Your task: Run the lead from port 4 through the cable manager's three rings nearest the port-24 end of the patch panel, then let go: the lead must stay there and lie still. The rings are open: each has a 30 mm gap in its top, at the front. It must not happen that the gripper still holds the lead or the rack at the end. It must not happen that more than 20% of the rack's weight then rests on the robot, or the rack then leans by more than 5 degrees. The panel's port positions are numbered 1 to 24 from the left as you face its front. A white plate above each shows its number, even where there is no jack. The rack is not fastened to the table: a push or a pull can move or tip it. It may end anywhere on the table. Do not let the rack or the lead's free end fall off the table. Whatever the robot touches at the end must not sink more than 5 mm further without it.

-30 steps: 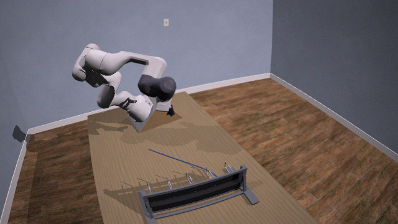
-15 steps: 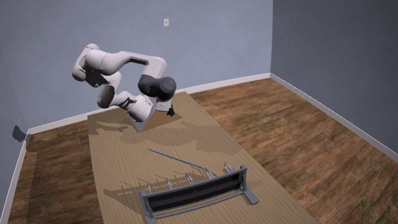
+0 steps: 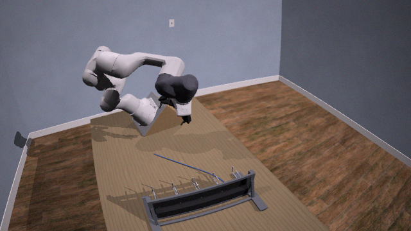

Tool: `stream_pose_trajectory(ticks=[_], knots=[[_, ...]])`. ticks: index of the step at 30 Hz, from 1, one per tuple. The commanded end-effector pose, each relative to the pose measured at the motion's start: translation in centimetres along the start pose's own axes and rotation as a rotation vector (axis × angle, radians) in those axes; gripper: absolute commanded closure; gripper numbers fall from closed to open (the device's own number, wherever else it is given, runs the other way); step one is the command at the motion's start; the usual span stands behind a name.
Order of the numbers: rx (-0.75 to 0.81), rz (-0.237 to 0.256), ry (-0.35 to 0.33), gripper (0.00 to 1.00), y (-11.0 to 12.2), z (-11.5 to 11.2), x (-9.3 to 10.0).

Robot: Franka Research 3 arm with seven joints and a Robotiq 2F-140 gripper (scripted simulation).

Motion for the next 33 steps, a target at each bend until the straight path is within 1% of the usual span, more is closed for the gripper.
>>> stream_pose_trajectory(ticks=[1, 2, 4, 5, 8, 10, 12, 19, 21, 22, 33], knots=[[0.257, 0.007, 0.110, 0.00, -3.1, 3.6, 2.2], [0.282, 0.019, 0.131, 0.00, -4.2, 4.4, 3.0], [0.282, 0.019, 0.131, 0.00, -4.2, 4.4, 3.0], [0.344, 0.041, 0.178, 0.00, -5.2, 5.0, 3.7], [0.416, 0.069, 0.240, 0.00, -7.8, 6.7, 5.5], [0.466, 0.091, 0.282, 0.00, -8.9, 7.5, 6.4], [0.517, 0.108, 0.323, 0.00, -9.6, 7.9, 6.8], [0.723, 0.138, 0.463, 0.00, -9.5, 7.8, 6.9], [0.723, 0.138, 0.463, 0.00, -9.5, 7.8, 6.9], [0.811, 0.145, 0.513, 0.00, -9.4, 7.7, 6.8], [1.175, 0.161, 0.694, 0.00, -8.8, 7.6, 6.4]])
Point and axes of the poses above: the point where the finger pads meet when closed, its own x axis back along the fingers, its own y axis across the jaws, z = x × y, the point moved 4 cm from there along x, back along the fingers, and after that the axes turned 8 degrees about -x, right-handed, at the moved point
